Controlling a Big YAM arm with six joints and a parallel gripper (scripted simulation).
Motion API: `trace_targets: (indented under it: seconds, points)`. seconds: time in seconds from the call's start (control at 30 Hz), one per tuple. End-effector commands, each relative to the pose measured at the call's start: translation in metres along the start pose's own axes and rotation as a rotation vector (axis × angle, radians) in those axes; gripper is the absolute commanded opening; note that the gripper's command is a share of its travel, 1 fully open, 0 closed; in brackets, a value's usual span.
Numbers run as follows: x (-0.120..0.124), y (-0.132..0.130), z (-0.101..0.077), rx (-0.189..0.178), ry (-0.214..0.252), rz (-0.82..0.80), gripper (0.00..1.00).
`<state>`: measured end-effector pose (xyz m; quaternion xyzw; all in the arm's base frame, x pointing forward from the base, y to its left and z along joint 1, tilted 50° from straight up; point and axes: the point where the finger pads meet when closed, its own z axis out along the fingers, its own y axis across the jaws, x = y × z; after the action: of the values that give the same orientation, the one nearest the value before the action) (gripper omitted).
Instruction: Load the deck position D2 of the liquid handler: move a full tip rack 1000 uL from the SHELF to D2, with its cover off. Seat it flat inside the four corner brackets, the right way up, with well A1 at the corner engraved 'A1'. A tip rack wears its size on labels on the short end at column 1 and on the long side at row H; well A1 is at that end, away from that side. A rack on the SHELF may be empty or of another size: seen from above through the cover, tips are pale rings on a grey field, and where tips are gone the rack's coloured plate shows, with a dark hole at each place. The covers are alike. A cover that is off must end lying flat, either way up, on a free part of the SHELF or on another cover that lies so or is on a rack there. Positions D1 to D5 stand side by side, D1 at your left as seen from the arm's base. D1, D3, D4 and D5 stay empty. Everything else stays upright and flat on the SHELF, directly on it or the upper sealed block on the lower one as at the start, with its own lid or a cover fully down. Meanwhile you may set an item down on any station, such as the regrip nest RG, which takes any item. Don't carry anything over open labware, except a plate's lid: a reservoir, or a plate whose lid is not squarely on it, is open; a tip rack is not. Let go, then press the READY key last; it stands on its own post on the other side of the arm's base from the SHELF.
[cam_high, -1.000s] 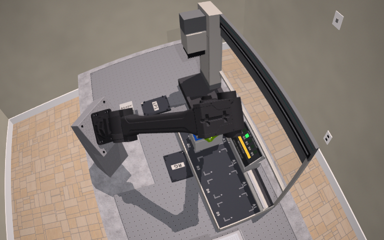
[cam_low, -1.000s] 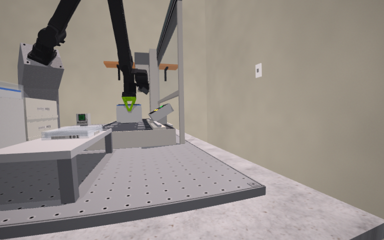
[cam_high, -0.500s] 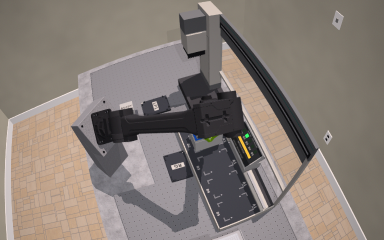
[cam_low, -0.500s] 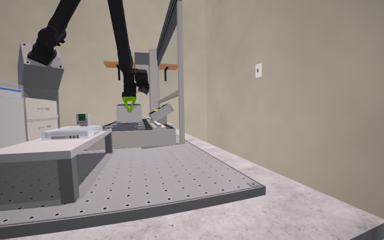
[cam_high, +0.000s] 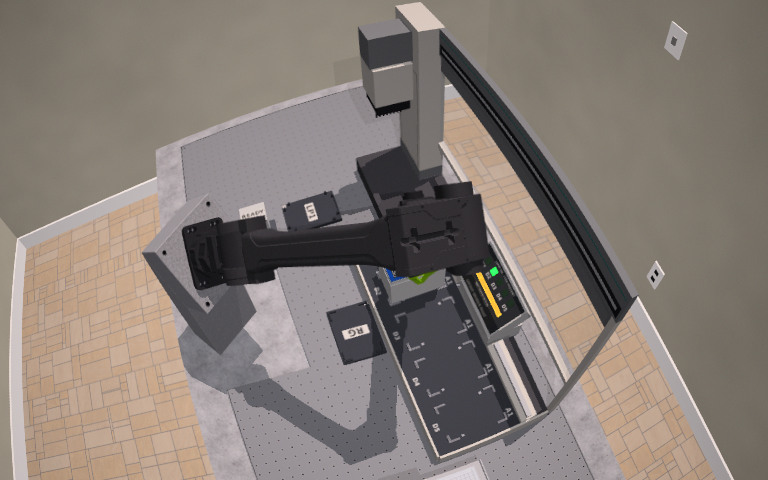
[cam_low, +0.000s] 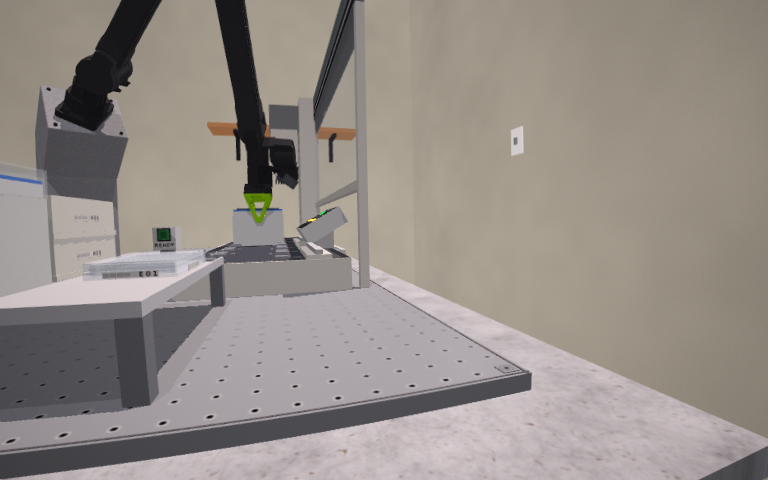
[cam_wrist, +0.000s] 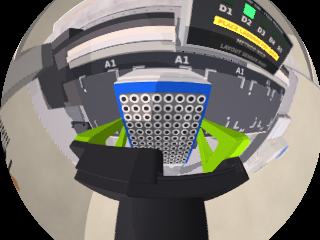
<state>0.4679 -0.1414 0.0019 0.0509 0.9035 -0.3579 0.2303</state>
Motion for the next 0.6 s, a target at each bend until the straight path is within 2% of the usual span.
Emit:
trace_targets:
  seconds: [0.0, 0.1, 0.17, 0.57]
  points:
    - [-0.006, 0.001, -0.004, -0.002, -0.016, 0.003, 1.0]
    - [-0.006, 0.001, -0.004, -0.002, -0.016, 0.003, 1.0]
    - [-0.012, 0.003, -0.016, -0.007, -0.03, 0.006, 1.0]
    - [-0.006, 0.005, -0.034, -0.009, -0.022, -0.001, 1.0]
